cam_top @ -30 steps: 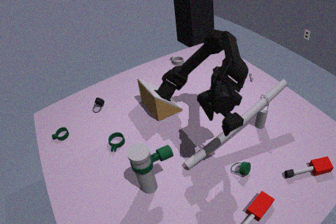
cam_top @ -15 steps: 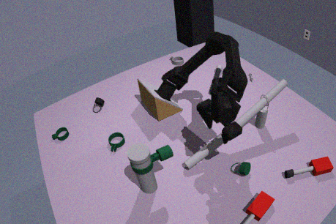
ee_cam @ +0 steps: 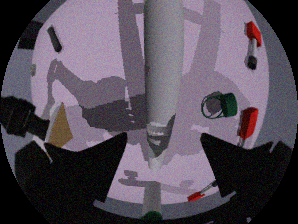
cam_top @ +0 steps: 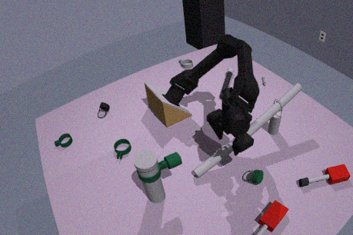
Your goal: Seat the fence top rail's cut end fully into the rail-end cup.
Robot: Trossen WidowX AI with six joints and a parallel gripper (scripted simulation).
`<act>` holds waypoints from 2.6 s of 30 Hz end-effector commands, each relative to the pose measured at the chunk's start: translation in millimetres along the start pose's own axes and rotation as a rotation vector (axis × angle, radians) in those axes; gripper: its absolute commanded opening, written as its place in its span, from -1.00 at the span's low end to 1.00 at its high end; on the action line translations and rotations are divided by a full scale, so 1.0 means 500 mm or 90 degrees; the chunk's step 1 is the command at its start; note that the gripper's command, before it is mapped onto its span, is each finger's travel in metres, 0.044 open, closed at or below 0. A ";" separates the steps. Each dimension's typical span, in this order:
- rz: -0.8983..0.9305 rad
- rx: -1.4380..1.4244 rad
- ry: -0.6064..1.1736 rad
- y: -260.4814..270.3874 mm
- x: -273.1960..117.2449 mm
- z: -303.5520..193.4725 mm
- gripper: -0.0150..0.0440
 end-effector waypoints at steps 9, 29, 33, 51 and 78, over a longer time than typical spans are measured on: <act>0.002 0.002 -0.004 0.000 0.044 0.003 1.00; 0.002 0.002 -0.006 0.004 0.099 0.006 1.00; 0.002 0.002 -0.006 0.003 0.100 0.006 0.64; 0.002 0.002 -0.006 0.003 0.094 0.004 -0.36; 0.019 0.006 0.177 0.010 -0.060 -0.049 -0.49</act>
Point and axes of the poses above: the point midway between the two fingers, 35 mm back from their tips, its own x axis out along the fingers, its own y axis across the jaws, z = x × y, the point moved 1 cm from there along -x, back along the fingers, and after that the axes turned 5 degrees about -x, right-handed, at the moved point
